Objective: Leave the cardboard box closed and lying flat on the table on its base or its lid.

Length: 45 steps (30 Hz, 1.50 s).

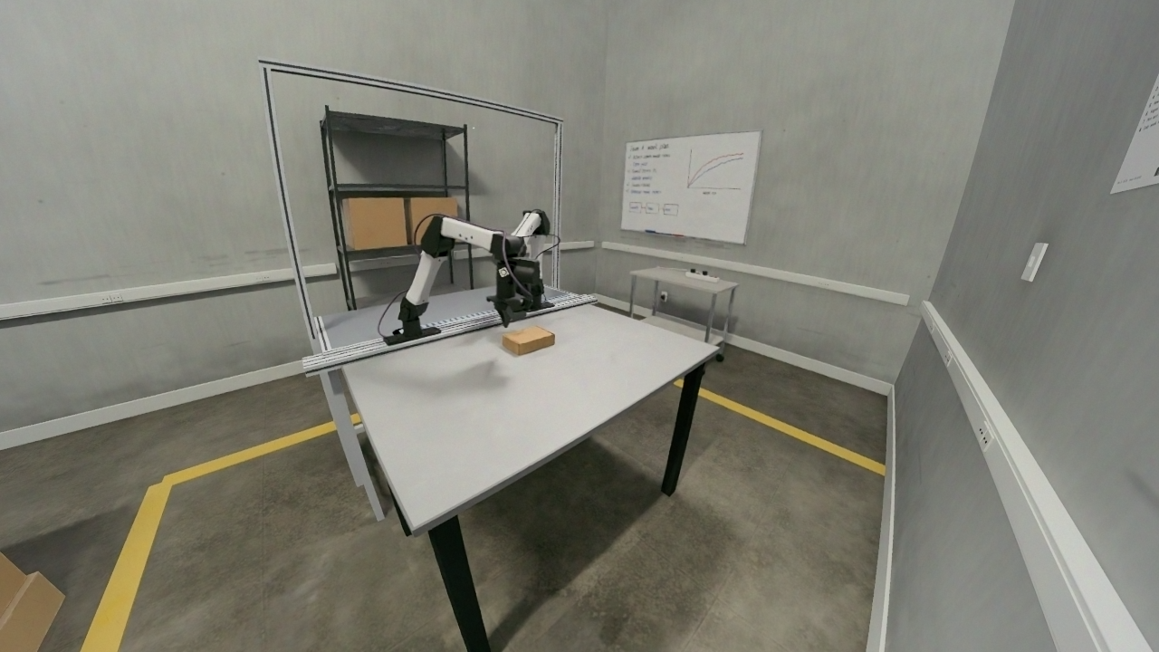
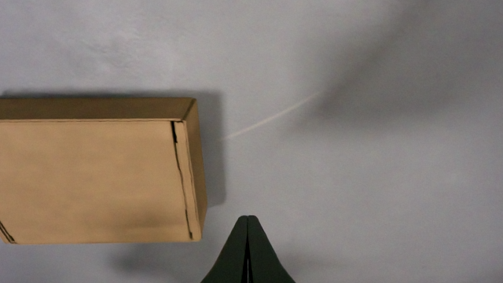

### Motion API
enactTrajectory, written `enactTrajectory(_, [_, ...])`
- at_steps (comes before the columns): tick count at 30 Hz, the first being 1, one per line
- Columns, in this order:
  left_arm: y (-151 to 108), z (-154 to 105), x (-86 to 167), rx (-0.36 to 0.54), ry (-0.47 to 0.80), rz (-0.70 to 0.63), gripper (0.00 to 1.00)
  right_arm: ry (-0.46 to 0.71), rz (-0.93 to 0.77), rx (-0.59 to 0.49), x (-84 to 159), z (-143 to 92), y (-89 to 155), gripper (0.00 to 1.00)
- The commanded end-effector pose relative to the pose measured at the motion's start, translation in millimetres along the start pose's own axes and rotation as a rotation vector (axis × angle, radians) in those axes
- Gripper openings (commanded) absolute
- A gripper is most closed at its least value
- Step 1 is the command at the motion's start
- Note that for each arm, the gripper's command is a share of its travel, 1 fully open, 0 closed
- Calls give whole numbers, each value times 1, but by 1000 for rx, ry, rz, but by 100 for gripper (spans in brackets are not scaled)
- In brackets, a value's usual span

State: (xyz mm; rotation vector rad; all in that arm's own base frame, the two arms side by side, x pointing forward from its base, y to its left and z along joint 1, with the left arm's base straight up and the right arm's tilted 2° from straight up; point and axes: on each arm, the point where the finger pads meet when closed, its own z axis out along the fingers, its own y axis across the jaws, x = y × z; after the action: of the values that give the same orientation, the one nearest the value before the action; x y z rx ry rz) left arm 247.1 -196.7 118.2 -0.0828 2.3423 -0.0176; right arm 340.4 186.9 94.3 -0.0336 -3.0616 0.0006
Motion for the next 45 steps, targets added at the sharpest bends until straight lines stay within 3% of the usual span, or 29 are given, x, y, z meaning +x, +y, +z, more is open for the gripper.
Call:
enactTrajectory(1, [4,-5,-1,29,86,49,1,-79,-5,-36,-2,-21,-14,1])
enactTrajectory(29, [105,-2,-43,-4,484,56,1,-48,-4,-17,75,-45,-109,1])
enactTrajectory(33, [118,-2,-50,-6,537,54,1,-85,-5,-30,68,-56,-106,1])
enactTrajectory(37, [130,-3,-55,-8,590,52,1,-57,-5,-28,69,-45,-104,1])
enactTrajectory(45, [130,-2,-55,-13,696,49,1,-57,-5,-28,69,-45,-104,1])
